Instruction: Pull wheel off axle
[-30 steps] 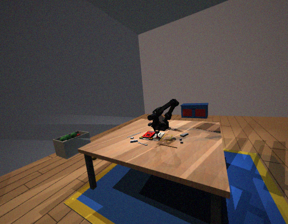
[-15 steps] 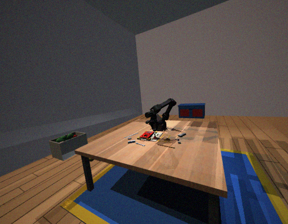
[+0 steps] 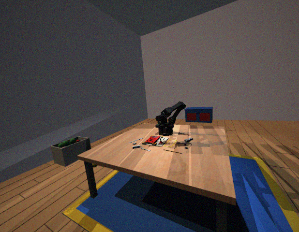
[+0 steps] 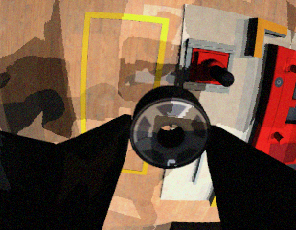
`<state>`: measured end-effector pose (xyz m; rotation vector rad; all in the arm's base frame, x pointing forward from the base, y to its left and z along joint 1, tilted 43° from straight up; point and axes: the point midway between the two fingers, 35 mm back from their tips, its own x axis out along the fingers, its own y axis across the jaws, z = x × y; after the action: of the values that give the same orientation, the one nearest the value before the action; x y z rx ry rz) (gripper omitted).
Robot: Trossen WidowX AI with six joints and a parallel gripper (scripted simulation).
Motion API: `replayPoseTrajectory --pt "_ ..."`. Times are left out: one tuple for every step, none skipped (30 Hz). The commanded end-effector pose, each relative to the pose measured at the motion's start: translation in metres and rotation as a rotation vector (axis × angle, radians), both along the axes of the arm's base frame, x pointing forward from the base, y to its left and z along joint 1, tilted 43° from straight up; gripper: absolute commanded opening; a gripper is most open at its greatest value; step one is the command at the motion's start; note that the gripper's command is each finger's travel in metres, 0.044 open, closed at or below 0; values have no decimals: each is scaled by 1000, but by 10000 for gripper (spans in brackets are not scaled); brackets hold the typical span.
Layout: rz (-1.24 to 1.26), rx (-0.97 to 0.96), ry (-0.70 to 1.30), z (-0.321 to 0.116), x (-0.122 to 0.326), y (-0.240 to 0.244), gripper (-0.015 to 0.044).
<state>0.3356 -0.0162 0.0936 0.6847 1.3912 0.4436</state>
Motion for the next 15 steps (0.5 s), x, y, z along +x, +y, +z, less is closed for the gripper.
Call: replayPoseTrajectory --pt "1 7 7 7 -7 11 0" --pt "1 7 7 9 -8 13 0" --pt "1 7 7 11 -10 15 0" --pt "1 7 7 13 -12 17 0" --pt "2 7 7 15 -13 19 0" --pt "2 7 7 17 -15 21 0" --pt "2 7 7 18 -16 23 0" --pt "2 7 7 20 -18 26 0" --pt "2 8 7 22 -20 28 0" --pt "2 8 7 24 -21 30 0" --pt "3 8 7 25 -23 32 0" --pt "3 8 7 27 -25 34 0" --pt "3 9 7 28 -26 35 0" --pt "3 9 7 29 -27 36 0" --pt "3 9 7 29 -27 37 0"
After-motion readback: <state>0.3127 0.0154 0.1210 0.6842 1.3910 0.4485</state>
